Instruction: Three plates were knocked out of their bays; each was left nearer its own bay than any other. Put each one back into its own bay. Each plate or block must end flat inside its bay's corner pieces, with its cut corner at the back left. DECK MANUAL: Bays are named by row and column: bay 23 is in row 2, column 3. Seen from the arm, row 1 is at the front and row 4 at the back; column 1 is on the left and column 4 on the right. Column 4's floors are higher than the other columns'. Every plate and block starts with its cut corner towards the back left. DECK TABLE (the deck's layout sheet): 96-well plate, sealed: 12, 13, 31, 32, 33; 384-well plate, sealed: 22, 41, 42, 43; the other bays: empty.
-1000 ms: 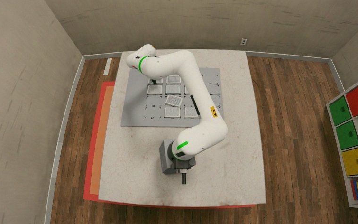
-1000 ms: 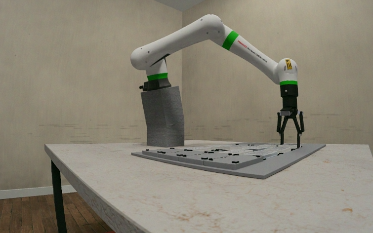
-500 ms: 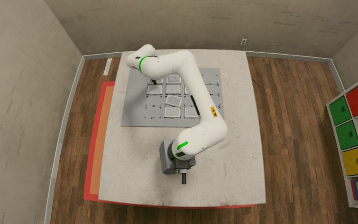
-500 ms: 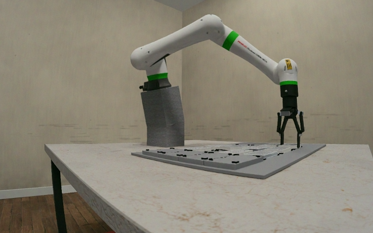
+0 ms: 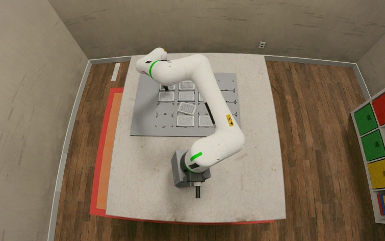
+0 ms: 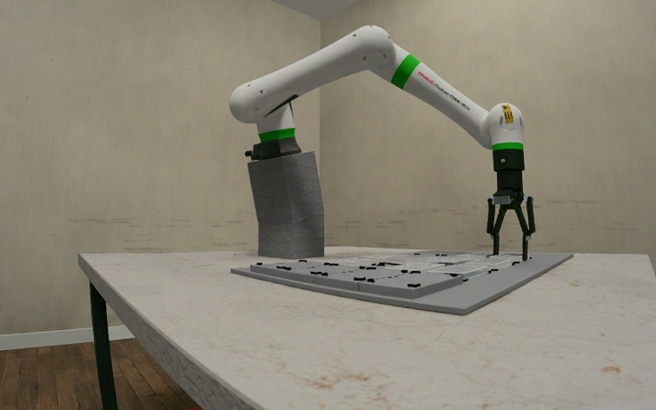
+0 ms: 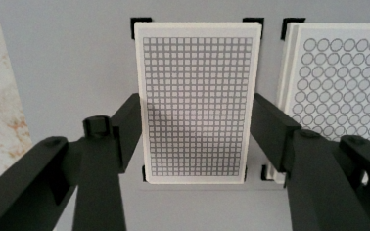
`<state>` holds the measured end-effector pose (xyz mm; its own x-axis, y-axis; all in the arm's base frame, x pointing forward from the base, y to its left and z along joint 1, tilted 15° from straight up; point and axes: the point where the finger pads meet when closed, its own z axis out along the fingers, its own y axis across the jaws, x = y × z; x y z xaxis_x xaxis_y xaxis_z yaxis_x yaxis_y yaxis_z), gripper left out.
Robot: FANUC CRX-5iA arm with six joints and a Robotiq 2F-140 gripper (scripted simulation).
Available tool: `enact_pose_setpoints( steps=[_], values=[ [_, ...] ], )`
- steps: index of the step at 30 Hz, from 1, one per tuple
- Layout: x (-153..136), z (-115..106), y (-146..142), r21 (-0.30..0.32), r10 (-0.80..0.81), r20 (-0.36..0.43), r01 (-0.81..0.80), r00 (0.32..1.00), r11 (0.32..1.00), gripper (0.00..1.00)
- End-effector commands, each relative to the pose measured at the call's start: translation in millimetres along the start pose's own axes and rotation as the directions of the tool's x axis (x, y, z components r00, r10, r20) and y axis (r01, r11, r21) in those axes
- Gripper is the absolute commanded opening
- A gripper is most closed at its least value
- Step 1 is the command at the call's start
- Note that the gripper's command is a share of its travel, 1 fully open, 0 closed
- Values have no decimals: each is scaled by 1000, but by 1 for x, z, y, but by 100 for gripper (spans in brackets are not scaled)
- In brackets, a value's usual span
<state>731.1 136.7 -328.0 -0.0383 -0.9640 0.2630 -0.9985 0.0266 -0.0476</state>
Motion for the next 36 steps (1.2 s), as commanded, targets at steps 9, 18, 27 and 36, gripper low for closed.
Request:
enact_pose_setpoints(
  steps=[9,18,27,36],
  values=[
    [0,-1,-1,2,0,1,0,1000,1000,70],
    [0,-1,-1,2,0,1,0,1000,1000,70],
    [0,-1,-1,2,0,1,0,1000,1000,70],
    [0,-9,-1,2,0,1,0,1000,1000,70]
  ],
)
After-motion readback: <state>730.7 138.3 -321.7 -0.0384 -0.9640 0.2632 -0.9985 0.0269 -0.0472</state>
